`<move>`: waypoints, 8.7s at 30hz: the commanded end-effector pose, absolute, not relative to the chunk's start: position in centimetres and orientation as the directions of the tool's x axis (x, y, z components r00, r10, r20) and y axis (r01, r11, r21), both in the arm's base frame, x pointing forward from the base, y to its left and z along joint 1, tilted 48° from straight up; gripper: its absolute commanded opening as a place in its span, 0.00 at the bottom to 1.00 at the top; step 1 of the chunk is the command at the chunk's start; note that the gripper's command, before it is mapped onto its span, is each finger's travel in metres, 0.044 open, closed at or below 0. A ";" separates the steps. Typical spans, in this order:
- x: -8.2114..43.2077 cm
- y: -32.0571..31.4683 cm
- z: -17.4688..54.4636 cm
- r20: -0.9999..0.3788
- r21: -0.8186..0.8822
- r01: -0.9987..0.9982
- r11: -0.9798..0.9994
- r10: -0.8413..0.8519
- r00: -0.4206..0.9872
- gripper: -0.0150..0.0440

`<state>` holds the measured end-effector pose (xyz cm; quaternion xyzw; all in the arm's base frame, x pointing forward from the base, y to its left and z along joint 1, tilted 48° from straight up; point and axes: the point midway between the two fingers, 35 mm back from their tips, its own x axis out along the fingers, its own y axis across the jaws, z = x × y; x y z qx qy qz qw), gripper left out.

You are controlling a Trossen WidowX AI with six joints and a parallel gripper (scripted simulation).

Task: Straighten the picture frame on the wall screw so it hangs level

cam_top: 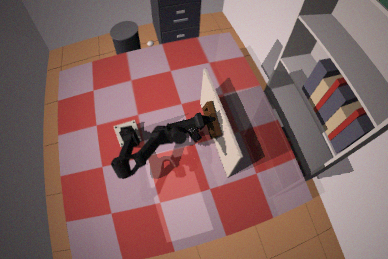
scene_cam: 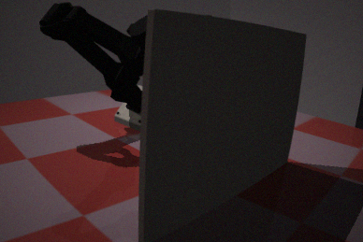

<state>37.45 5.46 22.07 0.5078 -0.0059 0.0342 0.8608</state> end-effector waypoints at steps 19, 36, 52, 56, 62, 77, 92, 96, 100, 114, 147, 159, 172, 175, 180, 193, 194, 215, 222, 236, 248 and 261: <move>37.5 5.4 22.0 0.045 0.836 -0.066 0.545 0.053 0.998 0.25; 37.5 5.4 21.9 0.045 0.790 -0.068 0.609 0.052 0.998 0.25; 37.5 5.4 21.9 0.046 0.737 -0.069 0.673 0.052 0.998 0.25; 37.5 5.4 21.9 0.046 0.722 -0.069 0.688 0.052 0.998 0.25; 37.5 5.4 21.9 0.046 0.693 -0.069 0.718 0.052 0.998 0.25; 37.5 5.4 21.8 0.045 0.672 -0.069 0.737 0.052 0.998 0.48; 33.0 5.3 22.5 0.045 0.769 -0.069 0.635 0.055 0.997 0.69; 29.9 5.1 22.1 0.045 0.830 -0.069 0.553 0.057 0.997 0.69; 27.6 4.8 21.3 0.045 0.874 -0.067 0.481 0.058 0.997 0.69; 25.1 8.0 26.1 0.051 0.876 -0.077 0.475 0.068 0.996 0.69; 24.8 8.0 26.3 0.041 0.877 -0.063 0.477 0.058 0.997 0.69; 24.8 8.0 26.3 0.041 0.877 -0.063 0.477 0.058 0.997 0.69; 24.8 8.0 26.3 0.041 0.877 -0.063 0.477 0.058 0.997 0.69; 24.8 8.0 26.3 0.041 0.877 -0.063 0.477 0.058 0.997 0.69; 24.8 8.0 26.3 0.041 0.877 -0.063 0.477 0.058 0.997 0.69; 24.8 8.0 26.3 0.041 0.877 -0.063 0.477 0.058 0.997 0.69; 24.8 8.0 26.3 0.041 0.877 -0.063 0.477 0.058 0.997 0.69; 25.6 5.2 20.7 0.044 0.782 -0.070 0.619 0.058 0.997 0.69; 25.6 5.2 20.7 0.044 0.782 -0.070 0.619 0.058 0.997 0.69; 26.2 5.3 21.0 0.044 0.782 -0.071 0.619 0.058 0.997 0.69; 33.2 5.7 21.3 0.048 0.782 -0.074 0.619 0.058 0.997 0.69; 33.6 5.6 21.2 0.048 0.782 -0.074 0.619 0.058 0.997 0.69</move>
